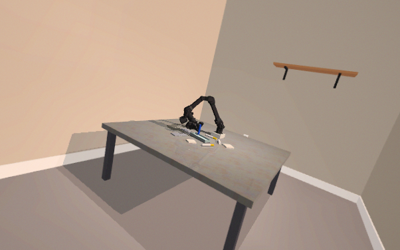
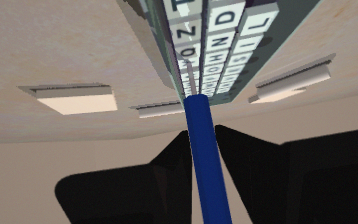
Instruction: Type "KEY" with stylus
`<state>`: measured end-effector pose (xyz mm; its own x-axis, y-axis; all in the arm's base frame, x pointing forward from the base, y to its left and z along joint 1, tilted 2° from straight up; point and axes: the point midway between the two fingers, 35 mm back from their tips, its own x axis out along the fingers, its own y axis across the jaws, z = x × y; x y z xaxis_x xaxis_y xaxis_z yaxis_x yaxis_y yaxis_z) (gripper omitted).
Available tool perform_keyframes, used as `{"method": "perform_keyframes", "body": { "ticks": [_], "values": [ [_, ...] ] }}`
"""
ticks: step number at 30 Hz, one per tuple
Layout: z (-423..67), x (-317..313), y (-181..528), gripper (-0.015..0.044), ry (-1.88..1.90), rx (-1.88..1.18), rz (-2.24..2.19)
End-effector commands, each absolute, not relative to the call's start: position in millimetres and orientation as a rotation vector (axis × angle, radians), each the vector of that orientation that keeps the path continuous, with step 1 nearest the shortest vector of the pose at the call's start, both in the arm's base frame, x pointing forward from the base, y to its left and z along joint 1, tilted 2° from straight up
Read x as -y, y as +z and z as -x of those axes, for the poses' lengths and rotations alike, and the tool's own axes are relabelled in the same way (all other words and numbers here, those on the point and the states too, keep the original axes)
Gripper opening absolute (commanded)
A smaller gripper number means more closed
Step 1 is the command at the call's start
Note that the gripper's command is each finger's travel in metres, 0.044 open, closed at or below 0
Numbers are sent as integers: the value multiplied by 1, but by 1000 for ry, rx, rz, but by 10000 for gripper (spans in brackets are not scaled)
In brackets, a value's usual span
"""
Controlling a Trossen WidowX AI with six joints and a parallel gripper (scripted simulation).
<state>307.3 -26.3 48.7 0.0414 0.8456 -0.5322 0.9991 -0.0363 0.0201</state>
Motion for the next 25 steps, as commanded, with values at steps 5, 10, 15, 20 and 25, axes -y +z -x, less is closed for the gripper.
{"method": "perform_keyframes", "body": {
  "ticks": [5,10,15,20,25],
  "values": [
    [-307,26,55,81,-538,-1861,-1932],
    [-306,25,81,81,-538,-1861,-1932],
    [-306,25,85,81,-538,-1861,-1932],
    [-306,25,82,81,-538,-1861,-1936],
    [-306,25,82,81,-538,-1861,-1936]
  ]
}}
